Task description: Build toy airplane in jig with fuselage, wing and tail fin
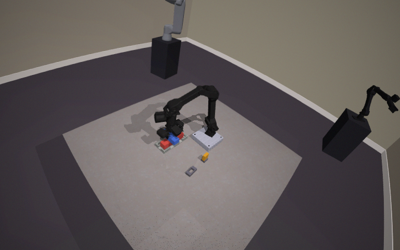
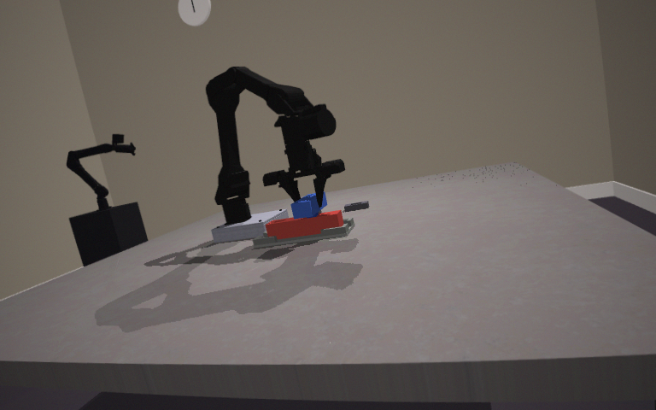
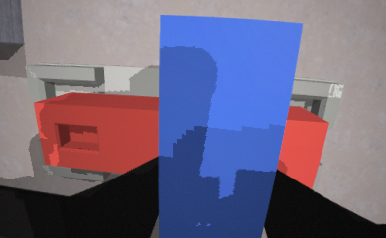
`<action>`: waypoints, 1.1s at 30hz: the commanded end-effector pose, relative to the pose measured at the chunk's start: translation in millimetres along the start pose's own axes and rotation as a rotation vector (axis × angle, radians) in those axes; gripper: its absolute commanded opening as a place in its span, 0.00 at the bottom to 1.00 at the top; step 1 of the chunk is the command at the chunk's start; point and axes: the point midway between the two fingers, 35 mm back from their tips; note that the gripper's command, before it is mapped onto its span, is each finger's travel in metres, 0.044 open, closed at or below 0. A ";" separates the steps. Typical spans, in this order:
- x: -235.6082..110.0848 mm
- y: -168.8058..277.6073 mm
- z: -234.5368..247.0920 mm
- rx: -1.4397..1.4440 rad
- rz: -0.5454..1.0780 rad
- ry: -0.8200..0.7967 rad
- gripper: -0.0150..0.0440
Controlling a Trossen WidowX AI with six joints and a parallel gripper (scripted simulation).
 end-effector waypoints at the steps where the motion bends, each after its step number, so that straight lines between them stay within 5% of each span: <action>1: -0.4 0.0 -0.1 0.000 0.000 0.000 0.38; 15: -0.4 0.0 -0.1 0.000 0.000 0.000 1.00; 23: -2.6 0.1 -0.5 0.000 0.000 0.000 1.00; 29: -76.5 0.0 -1.1 -0.004 0.004 0.003 1.00; 33: -85.8 -0.1 -1.6 -0.005 0.004 0.004 1.00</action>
Point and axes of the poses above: the point midway between the two fingers, 35 mm back from their tips, its own x axis out along the fingers, its own z axis across the jaws, y = z × x, and after that the axes turned 10 degrees about x, right-handed
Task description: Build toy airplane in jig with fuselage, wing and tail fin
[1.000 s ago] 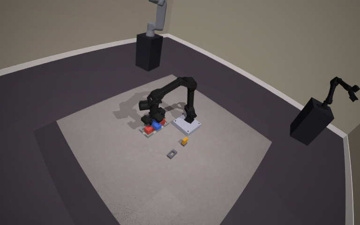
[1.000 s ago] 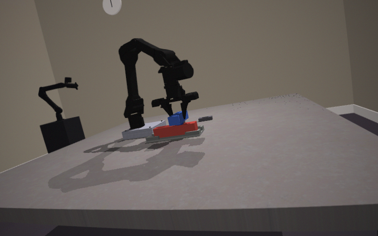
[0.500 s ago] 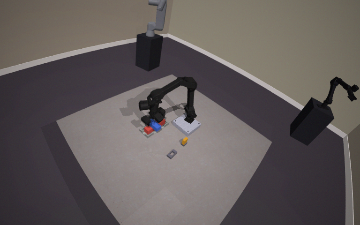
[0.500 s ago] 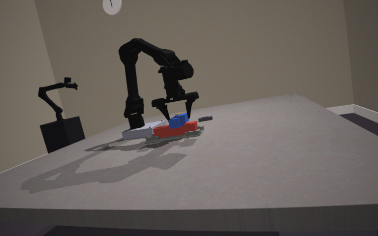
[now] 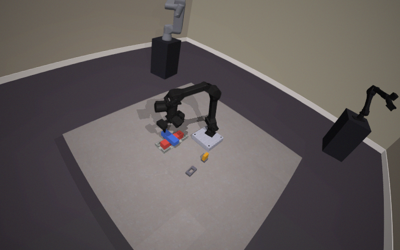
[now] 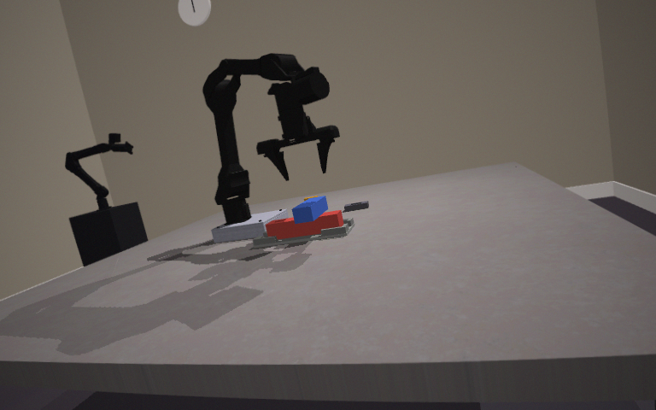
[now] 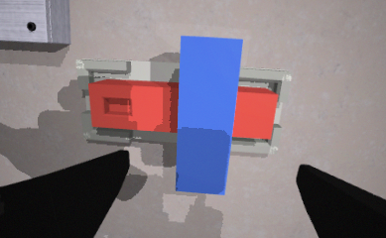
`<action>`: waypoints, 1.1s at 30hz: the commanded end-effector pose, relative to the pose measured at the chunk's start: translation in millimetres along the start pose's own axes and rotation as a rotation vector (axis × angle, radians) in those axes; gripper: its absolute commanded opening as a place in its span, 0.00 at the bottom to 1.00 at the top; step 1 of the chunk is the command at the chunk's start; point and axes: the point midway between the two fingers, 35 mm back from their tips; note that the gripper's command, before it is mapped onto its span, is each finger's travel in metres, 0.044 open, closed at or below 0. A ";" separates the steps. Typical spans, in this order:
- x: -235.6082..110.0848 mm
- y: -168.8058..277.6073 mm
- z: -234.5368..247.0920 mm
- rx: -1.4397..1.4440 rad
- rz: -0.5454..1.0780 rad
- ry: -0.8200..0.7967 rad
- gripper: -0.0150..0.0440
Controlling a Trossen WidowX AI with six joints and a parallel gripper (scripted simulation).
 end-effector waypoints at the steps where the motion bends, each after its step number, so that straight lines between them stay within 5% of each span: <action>1: -11.5 -0.2 0.4 -0.004 0.000 -0.009 1.00; 5: -11.3 -0.2 0.2 0.138 0.001 -0.009 1.00; 19: -9.1 0.1 -1.1 1.476 0.007 -0.007 1.00; 33: -9.0 0.1 -1.1 1.539 0.007 -0.006 1.00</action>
Point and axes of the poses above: the point midway between the two fingers, 35 mm back from their tips, its own x axis out along the fingers, its own z axis across the jaws, y = z × x, and after that the axes turned 10 degrees about x, right-handed
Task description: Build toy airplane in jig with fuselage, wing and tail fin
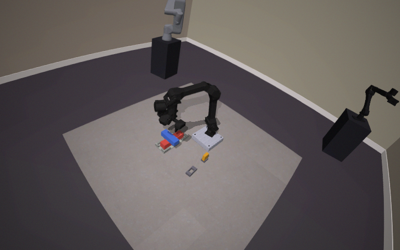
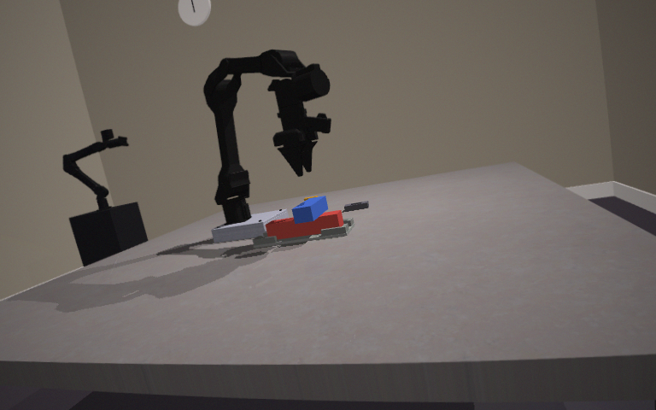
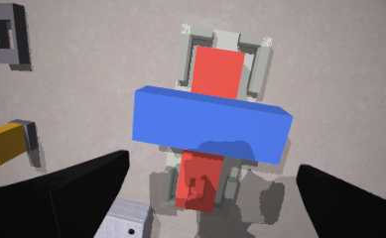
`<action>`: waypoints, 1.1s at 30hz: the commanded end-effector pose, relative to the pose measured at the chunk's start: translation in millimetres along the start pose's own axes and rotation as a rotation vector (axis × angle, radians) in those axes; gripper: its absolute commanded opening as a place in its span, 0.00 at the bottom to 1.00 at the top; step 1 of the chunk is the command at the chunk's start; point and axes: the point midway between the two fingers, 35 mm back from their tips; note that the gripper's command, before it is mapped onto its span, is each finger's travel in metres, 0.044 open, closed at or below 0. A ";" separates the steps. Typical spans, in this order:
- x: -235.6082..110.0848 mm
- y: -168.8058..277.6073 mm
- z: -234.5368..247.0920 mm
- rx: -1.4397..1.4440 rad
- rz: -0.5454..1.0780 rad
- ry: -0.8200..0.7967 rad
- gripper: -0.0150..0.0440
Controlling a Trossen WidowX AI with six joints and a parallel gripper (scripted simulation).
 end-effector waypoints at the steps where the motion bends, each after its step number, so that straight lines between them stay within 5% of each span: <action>1: -0.3 -0.5 -0.6 0.059 -0.002 0.005 1.00; 6: -0.7 -1.5 10.0 0.059 -0.002 0.004 1.00; 14: -2.9 14.2 127.6 0.059 -0.001 -0.006 1.00; 24: -0.6 90.8 236.2 0.059 0.006 -0.016 1.00; 33: 16.8 104.6 248.1 0.059 0.007 -0.017 1.00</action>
Point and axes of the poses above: the point midway between the two fingers, 35 mm back from their tips, its own x axis out along the fingers, its own z axis across the jaws, y = z × x, and after that the axes turned 10 degrees about x, right-handed
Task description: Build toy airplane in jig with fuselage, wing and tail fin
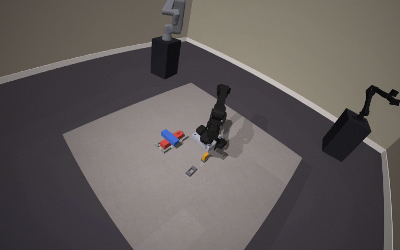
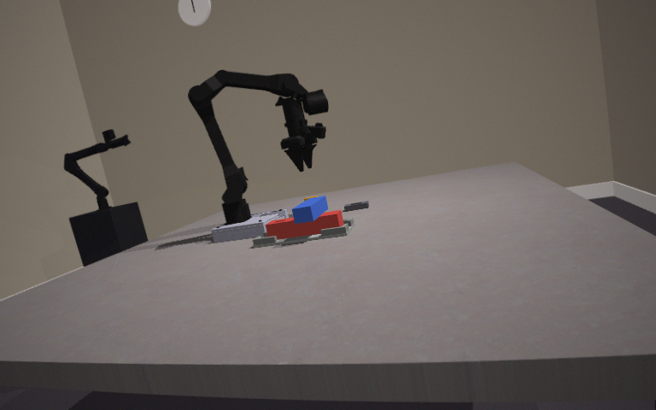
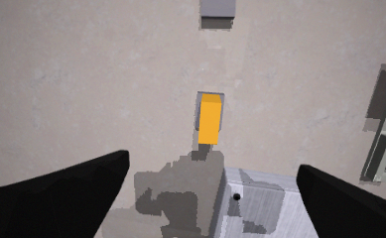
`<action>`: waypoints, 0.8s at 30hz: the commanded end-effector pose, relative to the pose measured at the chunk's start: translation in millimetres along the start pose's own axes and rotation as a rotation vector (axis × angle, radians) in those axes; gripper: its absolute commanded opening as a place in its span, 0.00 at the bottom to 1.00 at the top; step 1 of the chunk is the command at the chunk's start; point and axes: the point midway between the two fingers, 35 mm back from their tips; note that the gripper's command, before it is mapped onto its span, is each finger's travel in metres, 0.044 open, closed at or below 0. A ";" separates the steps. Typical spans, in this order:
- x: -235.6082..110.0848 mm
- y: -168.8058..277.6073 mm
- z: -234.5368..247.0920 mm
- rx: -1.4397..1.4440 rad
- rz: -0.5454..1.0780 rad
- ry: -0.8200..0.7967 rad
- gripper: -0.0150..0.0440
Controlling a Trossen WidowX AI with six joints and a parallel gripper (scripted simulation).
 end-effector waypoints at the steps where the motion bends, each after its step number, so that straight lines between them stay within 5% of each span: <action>1: 25.5 3.0 1.9 0.008 0.005 0.002 1.00; 4: 52.0 4.4 0.9 0.008 0.005 0.002 1.00; 24: 84.2 3.7 1.4 0.008 0.005 0.002 1.00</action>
Point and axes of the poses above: the point midway between the two fingers, 35 mm back from their tips, its own x axis out along the fingers, its own z axis across the jaws, y = z × x, and after that the axes turned 10 degrees about x, right-handed
